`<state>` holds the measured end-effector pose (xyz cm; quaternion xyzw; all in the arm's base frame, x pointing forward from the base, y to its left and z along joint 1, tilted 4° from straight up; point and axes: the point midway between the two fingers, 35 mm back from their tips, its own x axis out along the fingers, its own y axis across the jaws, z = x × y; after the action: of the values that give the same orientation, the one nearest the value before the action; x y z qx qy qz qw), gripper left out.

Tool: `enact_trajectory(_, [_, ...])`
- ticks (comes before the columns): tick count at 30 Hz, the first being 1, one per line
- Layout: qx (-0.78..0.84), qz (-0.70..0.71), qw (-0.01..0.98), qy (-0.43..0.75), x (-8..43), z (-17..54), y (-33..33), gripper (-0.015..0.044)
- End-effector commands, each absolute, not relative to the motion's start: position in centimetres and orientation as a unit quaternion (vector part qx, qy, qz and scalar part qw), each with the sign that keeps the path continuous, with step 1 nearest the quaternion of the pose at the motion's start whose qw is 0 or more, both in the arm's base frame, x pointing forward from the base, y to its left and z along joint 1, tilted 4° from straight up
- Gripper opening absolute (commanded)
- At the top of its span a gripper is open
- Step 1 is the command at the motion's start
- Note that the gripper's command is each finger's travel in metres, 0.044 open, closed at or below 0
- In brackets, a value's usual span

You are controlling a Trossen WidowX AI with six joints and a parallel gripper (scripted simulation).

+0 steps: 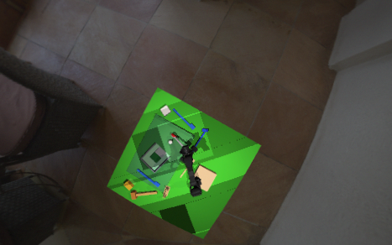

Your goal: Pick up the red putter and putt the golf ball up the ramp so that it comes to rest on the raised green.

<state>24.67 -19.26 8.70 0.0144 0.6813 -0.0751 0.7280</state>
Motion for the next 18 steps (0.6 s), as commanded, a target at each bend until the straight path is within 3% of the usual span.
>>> enact_trajectory(1, [0.013, -0.075, 0.729, 0.680, 24.5, 8.7, -20.8, 0.0000])
enact_trajectory(10, [0.017, -0.078, 0.727, 0.682, 24.7, 8.6, -19.5, 0.0000])
enact_trajectory(18, [0.019, -0.071, 0.729, 0.680, 26.3, 7.7, -8.9, 0.0000])
